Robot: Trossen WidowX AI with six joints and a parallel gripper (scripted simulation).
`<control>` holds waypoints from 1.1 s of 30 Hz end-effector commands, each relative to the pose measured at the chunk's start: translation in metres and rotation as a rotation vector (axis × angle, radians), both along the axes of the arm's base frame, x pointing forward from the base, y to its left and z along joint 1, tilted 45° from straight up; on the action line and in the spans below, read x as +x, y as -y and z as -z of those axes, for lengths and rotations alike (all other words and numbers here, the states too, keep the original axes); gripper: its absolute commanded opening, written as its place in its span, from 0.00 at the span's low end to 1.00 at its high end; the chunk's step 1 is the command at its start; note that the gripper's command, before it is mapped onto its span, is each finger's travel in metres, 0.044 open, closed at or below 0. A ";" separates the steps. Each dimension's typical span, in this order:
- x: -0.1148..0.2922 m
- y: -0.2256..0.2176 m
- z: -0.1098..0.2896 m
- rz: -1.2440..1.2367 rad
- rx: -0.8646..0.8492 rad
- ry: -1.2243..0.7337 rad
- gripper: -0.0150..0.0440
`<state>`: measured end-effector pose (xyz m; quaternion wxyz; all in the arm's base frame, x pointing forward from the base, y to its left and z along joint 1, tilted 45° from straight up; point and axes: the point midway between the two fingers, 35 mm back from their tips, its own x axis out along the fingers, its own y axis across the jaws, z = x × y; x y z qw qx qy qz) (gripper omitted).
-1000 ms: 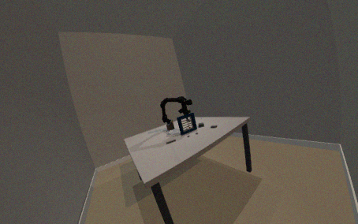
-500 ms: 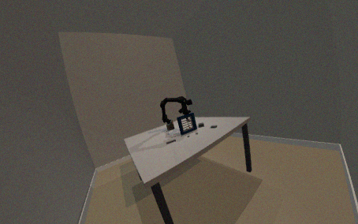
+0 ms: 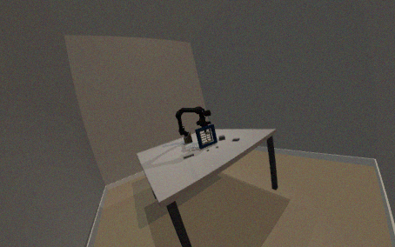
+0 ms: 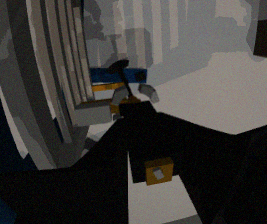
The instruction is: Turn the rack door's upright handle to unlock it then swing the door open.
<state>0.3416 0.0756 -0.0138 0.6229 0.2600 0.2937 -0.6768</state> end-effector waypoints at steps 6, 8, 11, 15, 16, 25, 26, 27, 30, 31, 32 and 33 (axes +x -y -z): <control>-0.014 0.003 -0.005 -0.157 0.018 -0.142 0.28; -0.017 0.004 -0.007 -0.184 0.021 -0.167 0.28; -0.023 0.005 -0.009 -0.224 0.026 -0.206 0.28; -0.030 0.008 -0.012 -0.274 0.032 -0.256 0.28; -0.032 0.009 -0.013 -0.286 0.033 -0.267 0.28; -0.049 0.017 -0.023 -0.398 0.046 -0.376 0.28; -0.050 0.018 -0.024 -0.411 0.048 -0.389 0.28; -0.052 0.019 -0.025 -0.424 0.049 -0.401 0.28; -0.057 0.023 -0.029 -0.463 0.054 -0.439 0.28; -0.059 0.024 -0.030 -0.476 0.055 -0.452 0.28; -0.060 0.026 -0.032 -0.489 0.057 -0.464 0.28; -0.062 0.027 -0.033 -0.502 0.058 -0.477 0.28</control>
